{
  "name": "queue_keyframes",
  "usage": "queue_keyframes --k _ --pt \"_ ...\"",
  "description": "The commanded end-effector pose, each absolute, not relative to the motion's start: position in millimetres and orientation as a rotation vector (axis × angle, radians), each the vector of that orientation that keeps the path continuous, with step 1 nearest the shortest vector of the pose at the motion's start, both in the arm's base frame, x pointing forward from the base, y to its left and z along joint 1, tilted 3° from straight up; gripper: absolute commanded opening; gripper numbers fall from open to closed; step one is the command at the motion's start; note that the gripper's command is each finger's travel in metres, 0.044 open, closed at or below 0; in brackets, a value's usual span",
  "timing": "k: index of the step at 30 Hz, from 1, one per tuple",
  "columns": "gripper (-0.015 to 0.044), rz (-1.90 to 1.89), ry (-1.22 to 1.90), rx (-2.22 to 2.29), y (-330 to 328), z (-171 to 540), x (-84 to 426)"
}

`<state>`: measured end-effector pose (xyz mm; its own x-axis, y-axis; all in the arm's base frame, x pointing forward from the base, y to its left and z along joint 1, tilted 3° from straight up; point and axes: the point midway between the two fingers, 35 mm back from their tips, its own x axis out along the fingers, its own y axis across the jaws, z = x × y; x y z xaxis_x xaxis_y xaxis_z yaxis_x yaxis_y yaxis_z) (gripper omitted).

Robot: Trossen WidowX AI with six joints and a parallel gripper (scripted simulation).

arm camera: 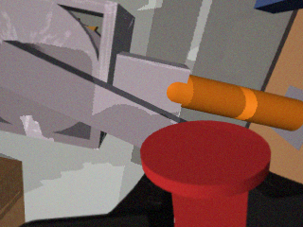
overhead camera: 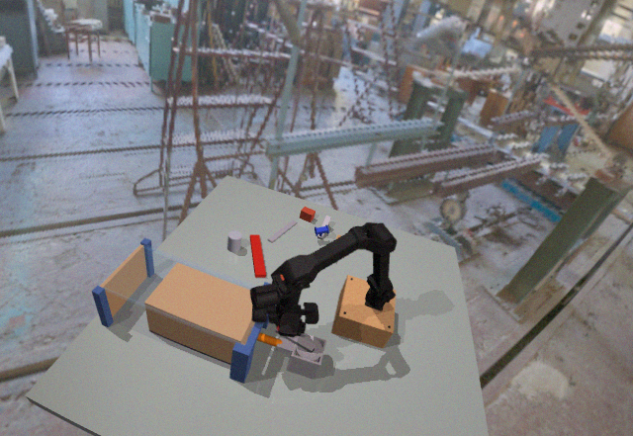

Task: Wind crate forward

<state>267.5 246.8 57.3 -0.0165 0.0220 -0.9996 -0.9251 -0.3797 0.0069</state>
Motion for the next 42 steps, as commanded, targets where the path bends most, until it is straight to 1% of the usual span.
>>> queue_keyframes --k 1,42 --pt "0.0 1.529 0.916 -1.451 274 63 267" --pt "0.0 1.533 0.913 -1.445 330 68 240"
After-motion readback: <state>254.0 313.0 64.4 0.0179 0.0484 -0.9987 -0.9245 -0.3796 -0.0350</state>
